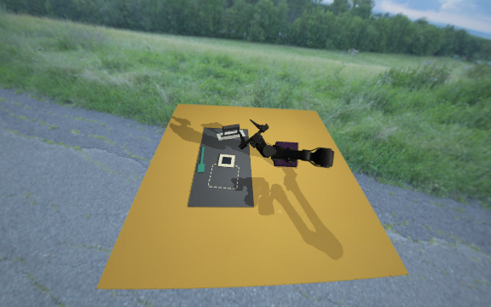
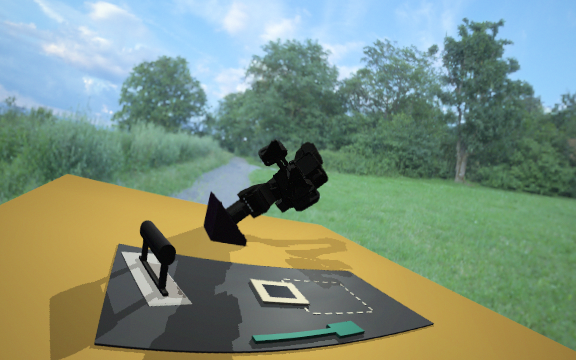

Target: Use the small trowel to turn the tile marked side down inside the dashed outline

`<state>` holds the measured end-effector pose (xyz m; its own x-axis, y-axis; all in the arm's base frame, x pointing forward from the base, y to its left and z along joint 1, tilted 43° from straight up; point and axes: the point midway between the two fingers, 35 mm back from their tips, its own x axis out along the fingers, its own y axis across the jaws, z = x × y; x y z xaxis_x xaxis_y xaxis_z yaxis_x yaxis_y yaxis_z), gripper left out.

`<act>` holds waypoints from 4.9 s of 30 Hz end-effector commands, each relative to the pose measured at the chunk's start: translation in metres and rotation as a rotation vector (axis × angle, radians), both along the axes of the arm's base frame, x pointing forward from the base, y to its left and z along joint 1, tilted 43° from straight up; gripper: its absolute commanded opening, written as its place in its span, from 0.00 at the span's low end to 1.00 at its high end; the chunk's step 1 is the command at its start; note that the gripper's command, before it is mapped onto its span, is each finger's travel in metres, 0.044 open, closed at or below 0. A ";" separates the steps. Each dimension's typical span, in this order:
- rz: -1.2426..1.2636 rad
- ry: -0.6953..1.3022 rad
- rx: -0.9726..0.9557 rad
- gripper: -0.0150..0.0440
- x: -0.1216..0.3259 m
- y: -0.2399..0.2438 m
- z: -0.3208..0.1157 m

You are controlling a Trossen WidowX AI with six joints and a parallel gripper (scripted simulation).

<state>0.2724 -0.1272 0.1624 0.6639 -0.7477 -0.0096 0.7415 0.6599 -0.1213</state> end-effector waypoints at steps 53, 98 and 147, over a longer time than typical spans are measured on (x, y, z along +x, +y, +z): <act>0.000 0.000 0.000 0.42 0.000 0.000 0.000; 0.032 -0.082 0.242 0.76 0.034 -0.005 -0.019; -0.414 -0.442 1.391 0.76 0.117 -0.034 -0.147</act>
<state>0.3852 -0.1590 0.0219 0.5682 -0.4641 -0.6795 0.7222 -0.1146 0.6822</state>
